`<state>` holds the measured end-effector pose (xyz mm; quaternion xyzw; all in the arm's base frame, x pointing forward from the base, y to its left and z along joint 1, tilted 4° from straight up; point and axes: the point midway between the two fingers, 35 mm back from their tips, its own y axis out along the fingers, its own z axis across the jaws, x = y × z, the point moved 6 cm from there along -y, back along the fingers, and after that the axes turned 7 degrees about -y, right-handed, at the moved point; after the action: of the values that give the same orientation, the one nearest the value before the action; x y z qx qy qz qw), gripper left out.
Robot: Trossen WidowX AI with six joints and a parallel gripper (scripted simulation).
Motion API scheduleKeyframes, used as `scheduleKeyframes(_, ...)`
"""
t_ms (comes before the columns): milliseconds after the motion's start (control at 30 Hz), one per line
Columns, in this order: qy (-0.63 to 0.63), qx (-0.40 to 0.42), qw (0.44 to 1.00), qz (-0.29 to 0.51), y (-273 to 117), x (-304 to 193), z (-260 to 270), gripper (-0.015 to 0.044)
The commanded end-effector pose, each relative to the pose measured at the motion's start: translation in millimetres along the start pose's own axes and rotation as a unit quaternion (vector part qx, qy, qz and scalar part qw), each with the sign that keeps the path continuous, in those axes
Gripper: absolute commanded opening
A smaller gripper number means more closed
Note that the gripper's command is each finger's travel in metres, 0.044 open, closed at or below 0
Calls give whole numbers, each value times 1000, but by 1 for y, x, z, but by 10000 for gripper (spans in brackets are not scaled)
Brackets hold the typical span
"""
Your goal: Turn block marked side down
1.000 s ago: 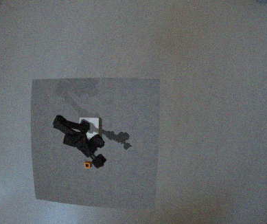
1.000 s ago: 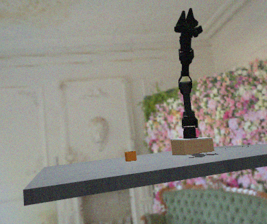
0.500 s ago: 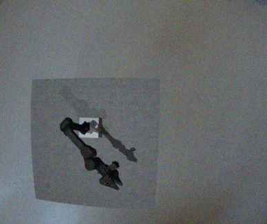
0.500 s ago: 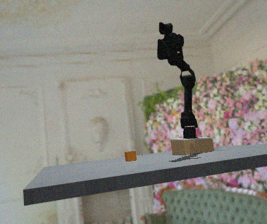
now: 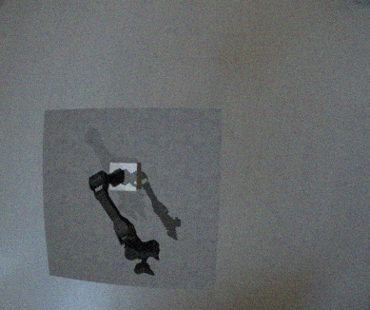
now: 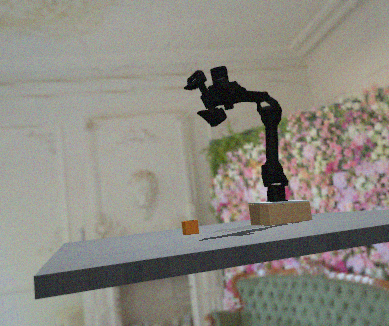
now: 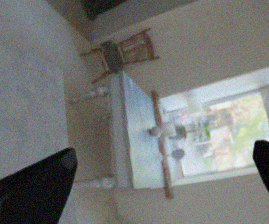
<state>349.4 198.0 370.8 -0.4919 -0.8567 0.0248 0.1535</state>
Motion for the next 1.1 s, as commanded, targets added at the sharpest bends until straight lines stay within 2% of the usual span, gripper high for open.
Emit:
scheduleKeyframes(0,106,86,988,73,20,-50,34,440)
scheduleKeyframes(167,243,172,938,179,28,-109,76,440)
scheduleKeyframes(333,381,235,843,297,21,-166,119,440)
scheduleKeyframes(467,483,267,734,396,4,-208,154,440)
scheduleKeyframes(667,600,282,525,534,-39,-259,201,440)
scheduleKeyframes(733,617,281,477,560,-50,-267,210,440)
scheduleKeyframes(1067,619,281,471,563,-45,-272,221,440)
